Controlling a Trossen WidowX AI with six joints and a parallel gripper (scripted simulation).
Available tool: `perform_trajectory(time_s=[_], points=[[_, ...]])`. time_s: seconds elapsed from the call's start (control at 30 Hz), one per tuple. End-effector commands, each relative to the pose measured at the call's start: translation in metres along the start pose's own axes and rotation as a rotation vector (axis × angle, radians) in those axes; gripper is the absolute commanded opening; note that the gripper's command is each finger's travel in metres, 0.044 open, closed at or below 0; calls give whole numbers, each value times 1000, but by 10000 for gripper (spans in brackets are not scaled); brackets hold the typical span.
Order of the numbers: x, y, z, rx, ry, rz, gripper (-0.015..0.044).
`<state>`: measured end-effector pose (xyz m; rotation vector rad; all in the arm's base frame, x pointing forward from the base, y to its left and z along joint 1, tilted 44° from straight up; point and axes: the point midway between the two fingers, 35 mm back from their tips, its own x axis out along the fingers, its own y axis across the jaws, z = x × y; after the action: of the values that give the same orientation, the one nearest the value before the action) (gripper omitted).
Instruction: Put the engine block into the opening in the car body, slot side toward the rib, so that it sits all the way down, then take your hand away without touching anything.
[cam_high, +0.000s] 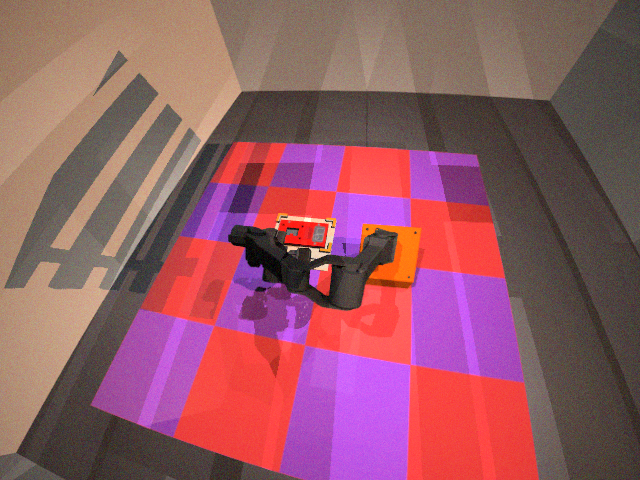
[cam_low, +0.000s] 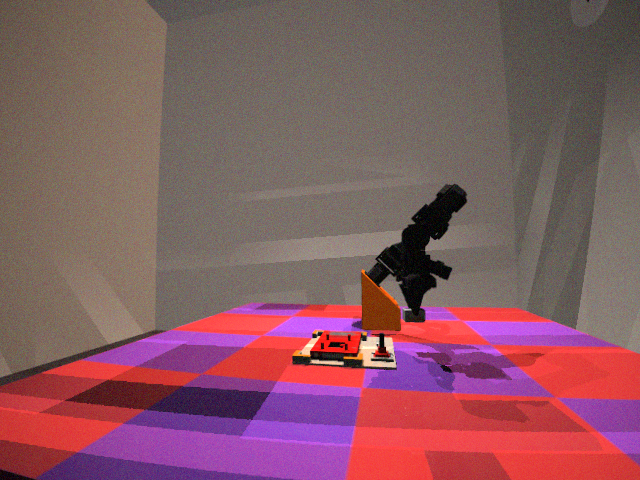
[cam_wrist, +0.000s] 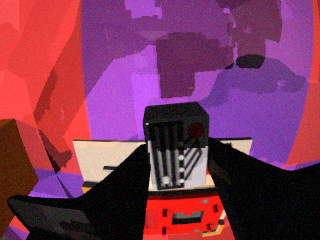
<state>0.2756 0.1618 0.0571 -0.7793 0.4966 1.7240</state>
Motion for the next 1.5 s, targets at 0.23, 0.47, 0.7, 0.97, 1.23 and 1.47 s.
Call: perform_trajectory(time_s=[0.23,0.47,0.7,0.97,1.23,1.47], points=[[-38,3,2,-8,-1,-5,0],[-45,3,1,9,-3,-5,0],[-39,-5,-17,182,-1,-6,0],[-31,-13,-39,383,0,-7,0],[-23,-20,-62,585,1,-7,0],[-15,-24,-83,761,0,-9,0]])
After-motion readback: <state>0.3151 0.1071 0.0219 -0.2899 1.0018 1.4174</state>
